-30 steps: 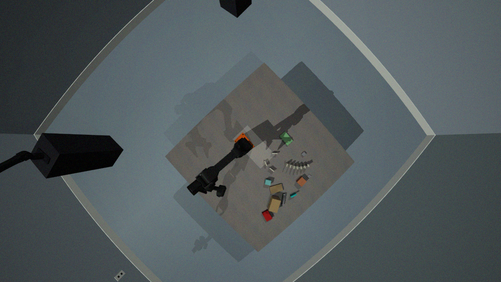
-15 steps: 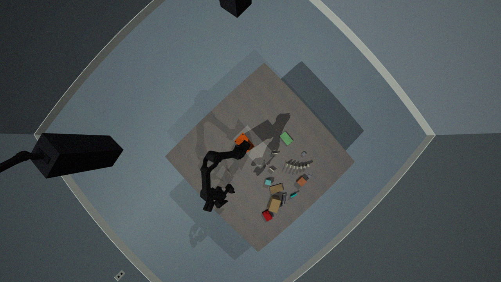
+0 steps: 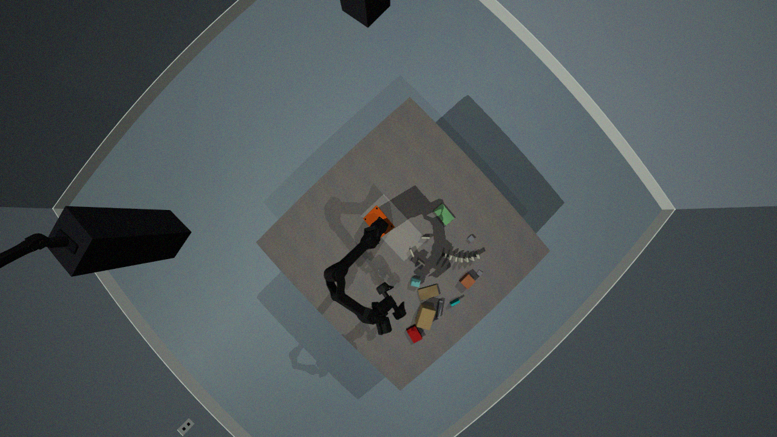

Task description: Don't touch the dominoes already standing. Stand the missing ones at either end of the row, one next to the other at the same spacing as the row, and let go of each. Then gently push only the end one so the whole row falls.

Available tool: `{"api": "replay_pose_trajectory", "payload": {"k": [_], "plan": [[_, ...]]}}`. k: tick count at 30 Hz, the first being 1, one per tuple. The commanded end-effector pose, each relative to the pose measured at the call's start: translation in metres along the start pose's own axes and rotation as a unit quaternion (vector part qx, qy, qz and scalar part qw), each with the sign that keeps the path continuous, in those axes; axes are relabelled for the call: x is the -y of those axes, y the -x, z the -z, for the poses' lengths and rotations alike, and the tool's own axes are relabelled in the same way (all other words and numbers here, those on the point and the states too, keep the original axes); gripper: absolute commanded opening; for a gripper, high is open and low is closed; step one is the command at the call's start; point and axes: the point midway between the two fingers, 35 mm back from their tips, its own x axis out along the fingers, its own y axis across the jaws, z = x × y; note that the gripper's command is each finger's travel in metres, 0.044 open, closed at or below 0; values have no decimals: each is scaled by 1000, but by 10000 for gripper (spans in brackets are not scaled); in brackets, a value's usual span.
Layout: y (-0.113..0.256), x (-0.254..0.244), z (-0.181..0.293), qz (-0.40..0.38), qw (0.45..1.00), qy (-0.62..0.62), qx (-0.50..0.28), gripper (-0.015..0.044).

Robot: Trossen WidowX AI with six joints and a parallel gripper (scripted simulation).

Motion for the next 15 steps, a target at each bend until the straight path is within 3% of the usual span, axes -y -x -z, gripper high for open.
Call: {"api": "replay_pose_trajectory", "payload": {"k": [1, 6, 13, 15], "plan": [[-40, -4, 48, 66, 977, 203, 8, 440], [-85, 1, 110, 154, 862, 483, 17, 440], [-125, 21, 178, 245, 617, 748, 27, 440], [-126, 22, 180, 247, 607, 755, 28, 440]]}}
